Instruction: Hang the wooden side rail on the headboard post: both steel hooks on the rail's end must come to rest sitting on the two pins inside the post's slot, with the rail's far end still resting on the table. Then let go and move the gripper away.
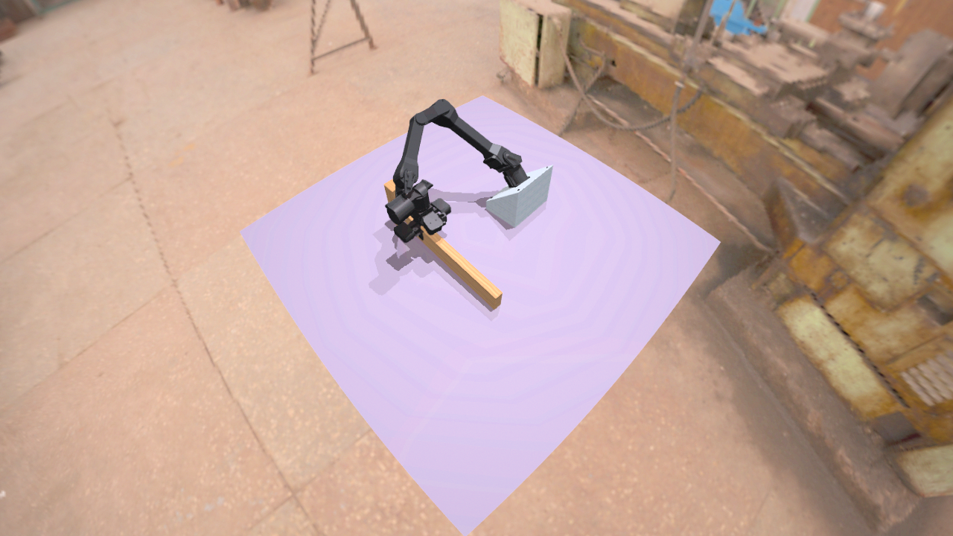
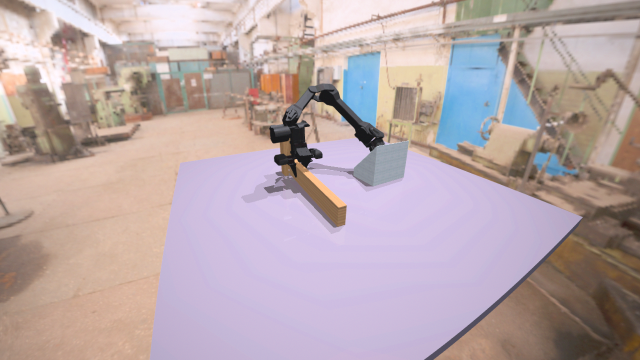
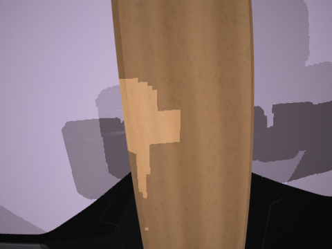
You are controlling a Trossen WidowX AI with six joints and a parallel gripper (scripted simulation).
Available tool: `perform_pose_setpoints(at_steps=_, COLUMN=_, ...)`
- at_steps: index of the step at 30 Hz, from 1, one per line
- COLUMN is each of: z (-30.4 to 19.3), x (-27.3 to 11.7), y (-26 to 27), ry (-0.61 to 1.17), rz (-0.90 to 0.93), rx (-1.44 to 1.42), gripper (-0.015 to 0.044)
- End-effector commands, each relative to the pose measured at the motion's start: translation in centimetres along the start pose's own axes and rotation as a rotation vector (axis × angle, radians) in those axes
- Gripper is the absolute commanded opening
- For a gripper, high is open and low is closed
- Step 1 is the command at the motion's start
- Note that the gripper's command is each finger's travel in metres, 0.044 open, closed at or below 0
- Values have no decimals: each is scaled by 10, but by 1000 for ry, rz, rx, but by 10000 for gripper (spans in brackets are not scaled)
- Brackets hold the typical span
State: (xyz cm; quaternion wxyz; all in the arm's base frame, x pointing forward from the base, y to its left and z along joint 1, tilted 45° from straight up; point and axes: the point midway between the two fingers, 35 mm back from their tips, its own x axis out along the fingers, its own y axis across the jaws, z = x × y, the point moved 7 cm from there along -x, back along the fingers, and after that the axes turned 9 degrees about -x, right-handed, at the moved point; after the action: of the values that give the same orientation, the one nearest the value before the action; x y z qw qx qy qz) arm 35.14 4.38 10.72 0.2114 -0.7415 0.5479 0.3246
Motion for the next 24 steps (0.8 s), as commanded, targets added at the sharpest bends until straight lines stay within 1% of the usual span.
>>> perform_pose_setpoints(at_steps=1, z=-2, x=-3, y=-1, ry=3, rz=-8, rx=-3, gripper=0)
perform_pose_setpoints(at_steps=24, z=-5, x=-3, y=0, ry=4, rz=-8, rx=-3, gripper=0)
